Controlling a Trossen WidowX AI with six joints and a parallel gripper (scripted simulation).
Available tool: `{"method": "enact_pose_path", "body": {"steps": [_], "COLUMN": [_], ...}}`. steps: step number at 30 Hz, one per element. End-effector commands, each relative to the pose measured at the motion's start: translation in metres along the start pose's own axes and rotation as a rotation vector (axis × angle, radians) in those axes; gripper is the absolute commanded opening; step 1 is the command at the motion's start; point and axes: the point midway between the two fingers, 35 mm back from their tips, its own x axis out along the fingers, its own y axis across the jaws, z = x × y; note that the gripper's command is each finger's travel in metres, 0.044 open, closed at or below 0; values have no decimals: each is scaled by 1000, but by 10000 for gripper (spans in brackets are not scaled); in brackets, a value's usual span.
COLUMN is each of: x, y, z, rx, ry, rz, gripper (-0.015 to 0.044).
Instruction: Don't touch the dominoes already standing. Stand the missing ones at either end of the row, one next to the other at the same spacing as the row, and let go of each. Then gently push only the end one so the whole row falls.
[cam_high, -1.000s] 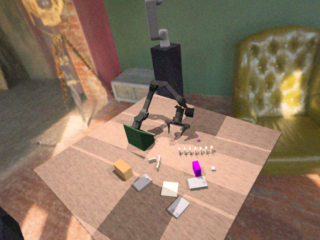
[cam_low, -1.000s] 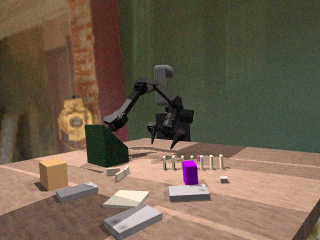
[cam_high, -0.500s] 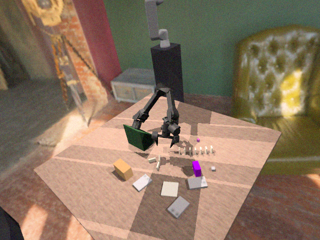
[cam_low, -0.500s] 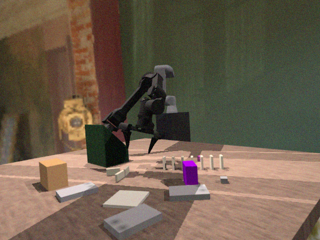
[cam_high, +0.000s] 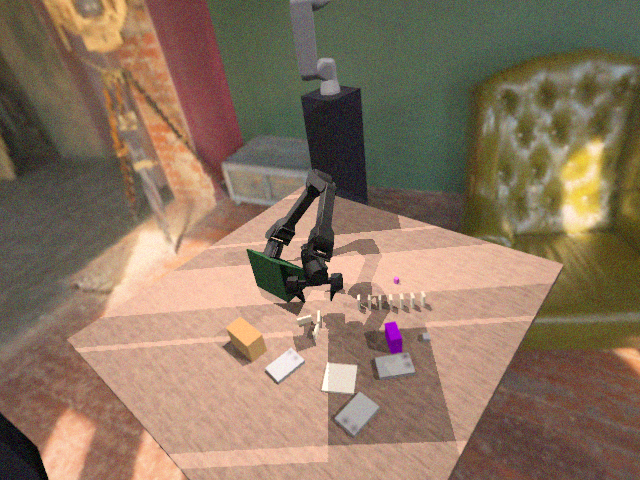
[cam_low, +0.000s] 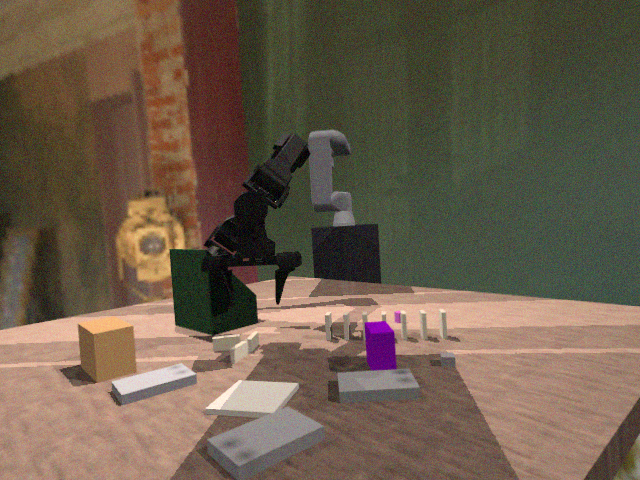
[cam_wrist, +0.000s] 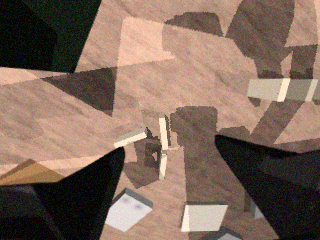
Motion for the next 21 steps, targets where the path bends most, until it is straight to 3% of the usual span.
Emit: {"method": "enact_pose_path", "body": {"steps": [1, 5, 21], "x": [28, 59, 75], "y": [1, 1, 3], "z": [1, 4, 6], "rx": [5, 5, 5], "ry": [-15, -18, -19], "rz": [-4, -6, -7], "gripper": [440, 440, 440]}}
